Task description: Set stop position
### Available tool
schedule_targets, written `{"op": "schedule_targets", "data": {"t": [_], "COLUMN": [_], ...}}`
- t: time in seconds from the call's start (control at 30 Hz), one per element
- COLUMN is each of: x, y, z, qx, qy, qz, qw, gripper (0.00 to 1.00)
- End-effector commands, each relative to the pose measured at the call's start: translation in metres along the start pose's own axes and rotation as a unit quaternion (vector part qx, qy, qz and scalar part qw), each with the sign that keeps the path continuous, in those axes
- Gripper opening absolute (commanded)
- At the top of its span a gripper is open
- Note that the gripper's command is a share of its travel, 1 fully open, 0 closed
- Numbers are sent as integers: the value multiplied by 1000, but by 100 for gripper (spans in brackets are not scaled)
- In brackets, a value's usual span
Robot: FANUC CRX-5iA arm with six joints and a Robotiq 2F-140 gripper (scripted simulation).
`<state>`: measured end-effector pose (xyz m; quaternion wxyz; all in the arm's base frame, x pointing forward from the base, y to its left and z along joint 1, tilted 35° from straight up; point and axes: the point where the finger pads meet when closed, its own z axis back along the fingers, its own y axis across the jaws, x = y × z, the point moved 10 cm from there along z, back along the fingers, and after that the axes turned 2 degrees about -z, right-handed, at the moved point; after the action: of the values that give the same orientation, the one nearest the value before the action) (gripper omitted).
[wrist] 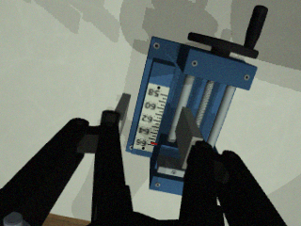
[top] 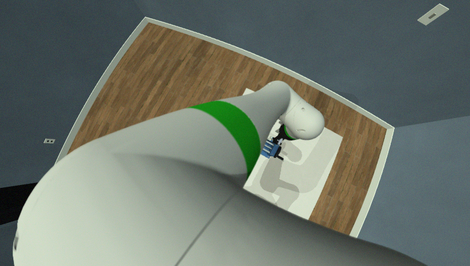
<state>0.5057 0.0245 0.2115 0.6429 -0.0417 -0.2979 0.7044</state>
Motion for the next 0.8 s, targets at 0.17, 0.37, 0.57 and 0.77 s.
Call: {"op": "schedule_targets", "data": {"t": [0.17,0.37,0.57,0.77], "x": [-27,-73,-113,-117], "y": [21,57,87,90], "z": [0,0,0,0], "qx": [0,0,0,0], "qy": [0,0,0,0], "qz": [0,0,0,0], "qw": [1000,1000,1000,1000], "gripper": [33,33,33,33]}}
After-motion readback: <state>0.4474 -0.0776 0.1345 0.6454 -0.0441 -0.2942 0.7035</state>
